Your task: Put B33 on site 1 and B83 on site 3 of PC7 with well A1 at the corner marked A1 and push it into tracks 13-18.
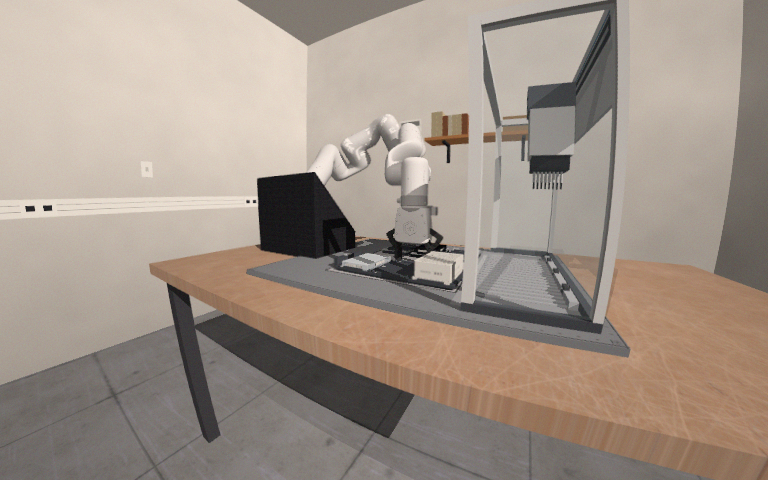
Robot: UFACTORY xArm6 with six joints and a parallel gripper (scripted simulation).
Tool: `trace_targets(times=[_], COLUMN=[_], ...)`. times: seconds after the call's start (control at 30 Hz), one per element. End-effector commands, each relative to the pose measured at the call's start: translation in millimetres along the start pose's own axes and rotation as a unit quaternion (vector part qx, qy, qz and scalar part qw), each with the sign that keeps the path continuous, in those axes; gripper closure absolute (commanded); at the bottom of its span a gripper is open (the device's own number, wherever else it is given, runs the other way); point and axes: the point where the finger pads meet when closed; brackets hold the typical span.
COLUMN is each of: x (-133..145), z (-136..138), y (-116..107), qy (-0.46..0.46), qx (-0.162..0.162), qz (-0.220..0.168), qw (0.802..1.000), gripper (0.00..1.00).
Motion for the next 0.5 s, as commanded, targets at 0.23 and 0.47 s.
trace_targets(times=[0.23,0.47], x=[4.3,6.7], z=[0.5,-0.1], y=[-1.4,-1.4], qy=[0.000,0.000], qx=[0.002,0.002], qz=[-0.001,-0.001], qw=[1.000,1.000], gripper=[0.00,0.00])
Point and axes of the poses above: the point where the finger pads meet when closed, its own y axis out along the fingers, its own z axis across the jaws, x = y × z, and after that the axes turned 13 degrees about -y, right-handed
